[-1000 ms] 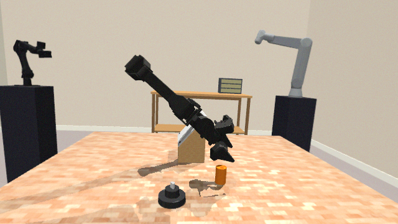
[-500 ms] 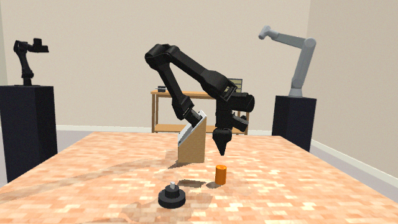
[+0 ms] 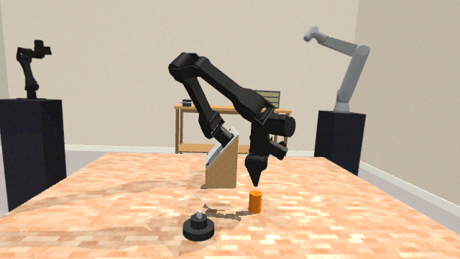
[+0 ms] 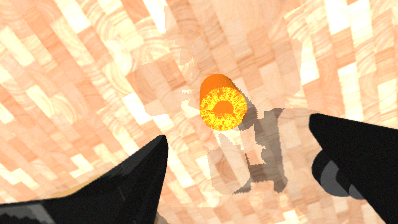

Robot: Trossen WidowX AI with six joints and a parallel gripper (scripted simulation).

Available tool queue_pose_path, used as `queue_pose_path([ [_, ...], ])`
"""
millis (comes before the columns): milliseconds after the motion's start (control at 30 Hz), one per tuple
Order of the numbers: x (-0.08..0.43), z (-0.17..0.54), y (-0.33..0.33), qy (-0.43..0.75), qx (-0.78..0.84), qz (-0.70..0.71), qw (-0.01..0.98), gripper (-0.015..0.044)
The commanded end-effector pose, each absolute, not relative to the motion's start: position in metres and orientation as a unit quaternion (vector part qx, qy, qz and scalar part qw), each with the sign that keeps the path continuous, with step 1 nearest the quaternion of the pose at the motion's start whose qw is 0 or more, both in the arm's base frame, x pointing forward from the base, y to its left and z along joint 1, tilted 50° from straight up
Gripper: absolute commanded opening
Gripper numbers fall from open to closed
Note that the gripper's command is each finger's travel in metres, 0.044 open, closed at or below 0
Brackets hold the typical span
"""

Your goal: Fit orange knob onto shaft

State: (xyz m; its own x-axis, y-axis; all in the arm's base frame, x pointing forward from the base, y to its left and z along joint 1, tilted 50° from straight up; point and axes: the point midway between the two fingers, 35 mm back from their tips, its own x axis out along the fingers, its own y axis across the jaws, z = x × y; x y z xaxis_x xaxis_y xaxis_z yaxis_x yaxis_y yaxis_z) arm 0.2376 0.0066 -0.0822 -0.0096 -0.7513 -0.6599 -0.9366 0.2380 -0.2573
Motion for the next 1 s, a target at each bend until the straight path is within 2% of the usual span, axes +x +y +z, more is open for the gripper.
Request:
queue_pose_path([
  [0,0.234,-0.089,-0.002,0.7,-0.606,0.129,0.354,0.044],
  [967,0.235,-0.122,-0.039,0.7,-0.606,0.131,0.355,0.044],
])
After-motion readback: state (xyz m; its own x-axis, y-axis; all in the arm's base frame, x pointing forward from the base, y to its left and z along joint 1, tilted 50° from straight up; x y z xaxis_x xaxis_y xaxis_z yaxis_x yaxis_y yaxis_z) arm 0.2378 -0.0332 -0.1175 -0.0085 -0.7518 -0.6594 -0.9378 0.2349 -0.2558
